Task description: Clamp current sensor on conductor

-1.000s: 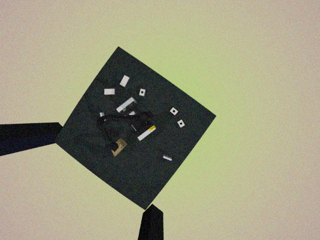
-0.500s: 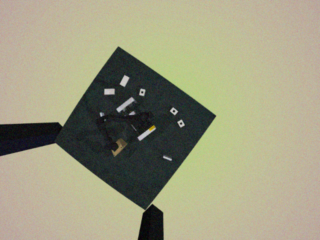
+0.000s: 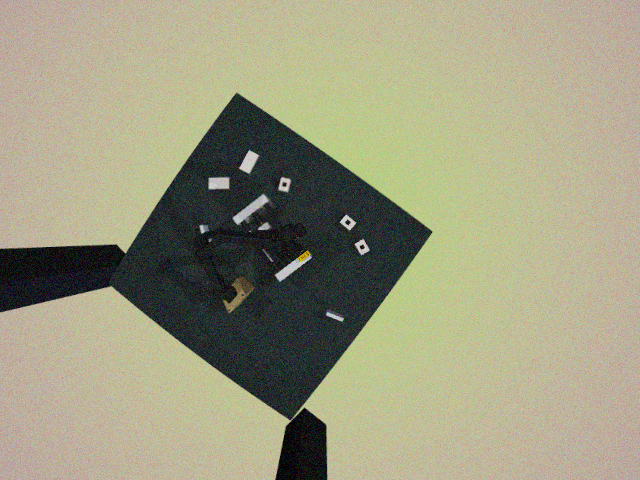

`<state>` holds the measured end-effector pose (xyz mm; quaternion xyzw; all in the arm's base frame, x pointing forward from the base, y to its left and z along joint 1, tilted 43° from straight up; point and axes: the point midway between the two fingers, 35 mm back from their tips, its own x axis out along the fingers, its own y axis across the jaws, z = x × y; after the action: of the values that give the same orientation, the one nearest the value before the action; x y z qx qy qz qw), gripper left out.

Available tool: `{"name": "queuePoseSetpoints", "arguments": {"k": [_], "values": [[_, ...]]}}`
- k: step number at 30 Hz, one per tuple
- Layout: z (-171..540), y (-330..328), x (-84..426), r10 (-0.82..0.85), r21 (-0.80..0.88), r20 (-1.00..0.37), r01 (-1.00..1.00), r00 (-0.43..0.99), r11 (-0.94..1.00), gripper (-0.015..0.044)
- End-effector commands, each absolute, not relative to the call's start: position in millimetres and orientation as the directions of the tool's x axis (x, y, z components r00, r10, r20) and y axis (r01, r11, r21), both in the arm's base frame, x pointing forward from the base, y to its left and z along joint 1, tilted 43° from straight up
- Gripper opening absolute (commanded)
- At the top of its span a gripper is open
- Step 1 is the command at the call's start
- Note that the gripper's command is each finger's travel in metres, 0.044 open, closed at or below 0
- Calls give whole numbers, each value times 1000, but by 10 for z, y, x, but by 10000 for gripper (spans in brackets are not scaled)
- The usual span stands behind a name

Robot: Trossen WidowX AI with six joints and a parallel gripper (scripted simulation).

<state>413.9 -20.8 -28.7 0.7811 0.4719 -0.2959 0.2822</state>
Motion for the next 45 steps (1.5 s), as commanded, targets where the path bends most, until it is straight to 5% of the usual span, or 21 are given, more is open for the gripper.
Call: {"name": "queuePoseSetpoints", "arguments": {"k": [1,21,45], "values": [[-259,-217,4193,565,180,-725,901,393,-396,440],[-259,-217,4193,565,180,-725,901,393,-396,440],[-287,-208,4140,570,162,-729,904,379,-395,260]]}}
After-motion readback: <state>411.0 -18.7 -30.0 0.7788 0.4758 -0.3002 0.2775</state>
